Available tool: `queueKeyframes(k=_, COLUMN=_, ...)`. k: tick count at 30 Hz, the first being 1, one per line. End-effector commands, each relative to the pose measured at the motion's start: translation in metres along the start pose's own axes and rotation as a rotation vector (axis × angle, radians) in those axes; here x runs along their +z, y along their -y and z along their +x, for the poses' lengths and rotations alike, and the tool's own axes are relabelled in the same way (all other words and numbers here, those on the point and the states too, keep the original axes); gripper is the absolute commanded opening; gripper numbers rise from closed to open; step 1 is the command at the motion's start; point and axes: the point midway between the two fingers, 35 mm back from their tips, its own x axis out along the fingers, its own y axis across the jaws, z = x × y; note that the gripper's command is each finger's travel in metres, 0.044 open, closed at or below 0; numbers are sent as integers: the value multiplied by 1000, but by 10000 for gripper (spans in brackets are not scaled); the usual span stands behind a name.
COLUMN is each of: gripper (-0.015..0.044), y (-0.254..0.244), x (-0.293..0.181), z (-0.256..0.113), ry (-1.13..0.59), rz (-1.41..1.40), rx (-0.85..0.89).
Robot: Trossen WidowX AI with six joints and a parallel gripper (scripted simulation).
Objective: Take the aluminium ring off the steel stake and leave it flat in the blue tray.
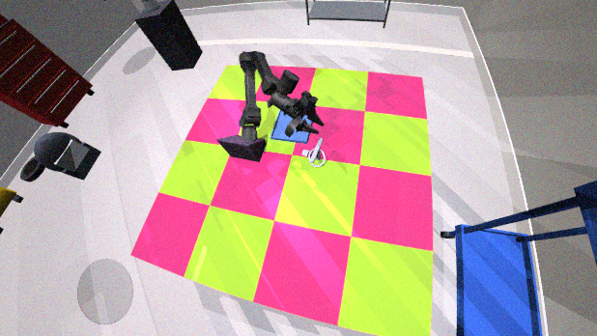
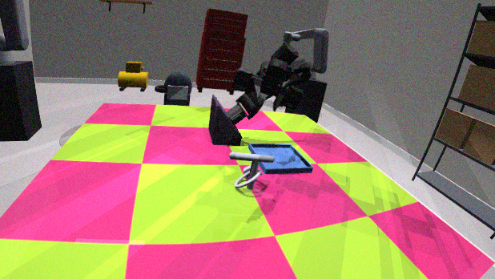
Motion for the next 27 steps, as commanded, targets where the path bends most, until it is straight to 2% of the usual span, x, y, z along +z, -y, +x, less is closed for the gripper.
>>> queueKeyframes(k=1, gripper=200, y=-2, x=-34, z=8, ry=-105, rz=22, rx=27)
queueKeyframes(k=12, gripper=200, y=-18, x=-112, z=11, ry=-354, rz=95, rx=116)
queueKeyframes(k=22, gripper=200, y=-27, x=-195, z=-3, ry=-609, rz=105, rx=149)
queueKeyframes(k=27, gripper=200, y=-27, x=-201, z=-5, ry=-629, rz=103, rx=152)
